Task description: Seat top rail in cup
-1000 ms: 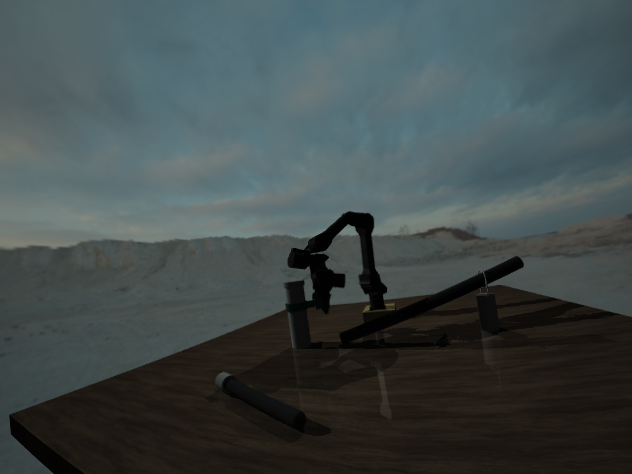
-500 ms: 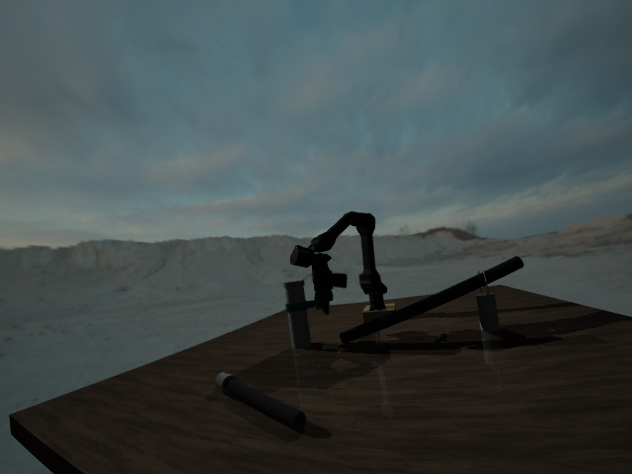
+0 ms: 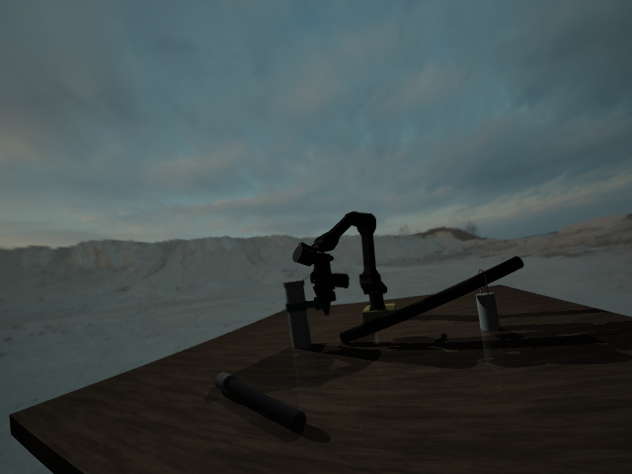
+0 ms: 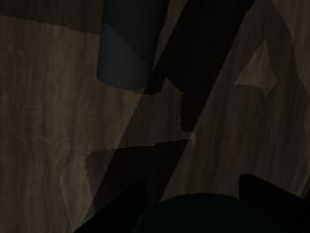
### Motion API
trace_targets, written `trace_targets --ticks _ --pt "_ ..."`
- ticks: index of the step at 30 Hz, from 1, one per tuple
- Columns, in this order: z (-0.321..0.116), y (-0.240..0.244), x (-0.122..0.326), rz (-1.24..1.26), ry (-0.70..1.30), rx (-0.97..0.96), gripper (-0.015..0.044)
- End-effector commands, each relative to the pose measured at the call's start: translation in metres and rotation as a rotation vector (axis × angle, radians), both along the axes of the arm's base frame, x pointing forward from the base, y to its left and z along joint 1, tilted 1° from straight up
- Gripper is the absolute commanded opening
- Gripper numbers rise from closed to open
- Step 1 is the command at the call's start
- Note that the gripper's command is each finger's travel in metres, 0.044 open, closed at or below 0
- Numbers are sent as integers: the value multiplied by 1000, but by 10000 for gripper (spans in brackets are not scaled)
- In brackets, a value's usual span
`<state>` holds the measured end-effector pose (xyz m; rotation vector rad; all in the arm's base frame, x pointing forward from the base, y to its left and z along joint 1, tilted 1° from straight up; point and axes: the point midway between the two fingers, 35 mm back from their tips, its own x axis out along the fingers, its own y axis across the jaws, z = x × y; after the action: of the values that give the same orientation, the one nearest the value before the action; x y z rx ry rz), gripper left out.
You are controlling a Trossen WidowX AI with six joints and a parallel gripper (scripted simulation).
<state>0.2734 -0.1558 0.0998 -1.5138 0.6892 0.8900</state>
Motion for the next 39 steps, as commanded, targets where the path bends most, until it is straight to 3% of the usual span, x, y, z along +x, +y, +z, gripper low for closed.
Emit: trace_targets --ticks 1,22,39 --pt "0 0 3 -40 0 0 0" --pt "1 1 18 -199 -4 9 0" --pt "1 1 15 -166 -3 8 0"
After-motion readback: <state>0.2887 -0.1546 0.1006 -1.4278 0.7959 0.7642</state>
